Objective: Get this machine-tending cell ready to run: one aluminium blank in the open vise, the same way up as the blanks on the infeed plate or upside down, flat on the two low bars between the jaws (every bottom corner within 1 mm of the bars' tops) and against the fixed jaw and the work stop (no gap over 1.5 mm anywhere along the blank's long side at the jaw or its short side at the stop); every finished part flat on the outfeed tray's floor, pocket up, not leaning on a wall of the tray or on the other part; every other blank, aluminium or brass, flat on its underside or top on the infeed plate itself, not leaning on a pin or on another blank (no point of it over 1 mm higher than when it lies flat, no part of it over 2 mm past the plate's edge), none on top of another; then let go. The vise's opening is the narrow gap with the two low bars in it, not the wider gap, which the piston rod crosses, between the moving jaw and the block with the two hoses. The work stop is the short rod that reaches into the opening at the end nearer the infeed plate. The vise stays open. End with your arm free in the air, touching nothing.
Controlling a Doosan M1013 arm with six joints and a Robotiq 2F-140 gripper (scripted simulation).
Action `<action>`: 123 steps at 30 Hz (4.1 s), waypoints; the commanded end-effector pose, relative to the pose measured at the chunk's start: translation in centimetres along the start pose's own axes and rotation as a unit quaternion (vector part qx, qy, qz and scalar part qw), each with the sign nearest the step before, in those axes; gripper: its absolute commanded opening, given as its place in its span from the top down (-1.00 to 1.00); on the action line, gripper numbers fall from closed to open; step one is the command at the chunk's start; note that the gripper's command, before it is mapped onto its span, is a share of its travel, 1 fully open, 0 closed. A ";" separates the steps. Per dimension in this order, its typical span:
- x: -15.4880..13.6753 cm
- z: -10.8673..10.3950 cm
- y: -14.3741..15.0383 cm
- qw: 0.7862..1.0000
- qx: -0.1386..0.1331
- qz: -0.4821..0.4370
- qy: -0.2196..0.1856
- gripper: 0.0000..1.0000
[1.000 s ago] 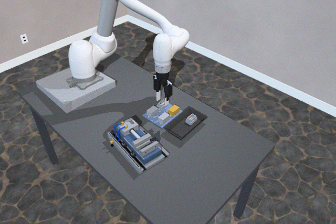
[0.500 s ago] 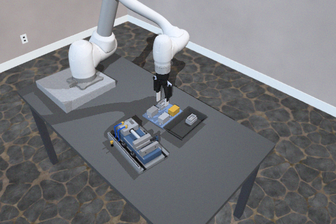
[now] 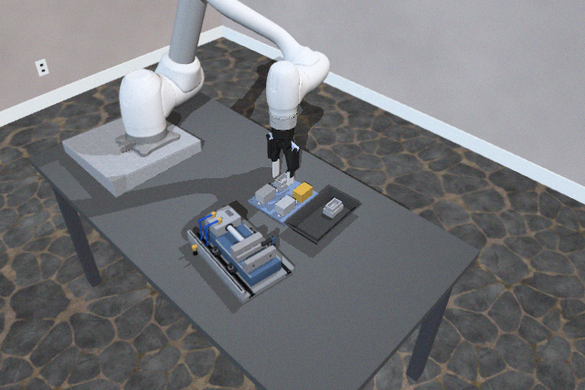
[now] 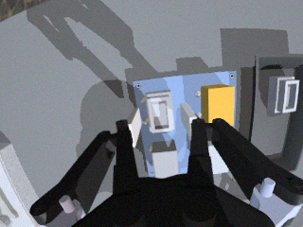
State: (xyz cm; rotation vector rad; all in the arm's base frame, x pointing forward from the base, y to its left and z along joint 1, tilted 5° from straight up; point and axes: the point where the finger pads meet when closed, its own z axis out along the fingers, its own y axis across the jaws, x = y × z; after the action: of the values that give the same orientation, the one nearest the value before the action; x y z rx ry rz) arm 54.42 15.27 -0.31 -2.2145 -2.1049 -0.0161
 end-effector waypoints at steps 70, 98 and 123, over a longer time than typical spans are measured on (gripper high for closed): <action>0.0 0.0 0.0 1.000 0.000 0.000 0.000 1.00; 0.0 0.0 0.0 1.000 0.000 0.000 0.000 1.00; 0.0 -2.2 0.0 1.000 0.000 0.000 0.000 1.00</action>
State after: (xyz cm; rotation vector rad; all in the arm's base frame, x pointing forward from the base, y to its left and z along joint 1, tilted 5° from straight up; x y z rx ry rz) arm 54.50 15.15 1.22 -2.2147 -2.1050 -0.0164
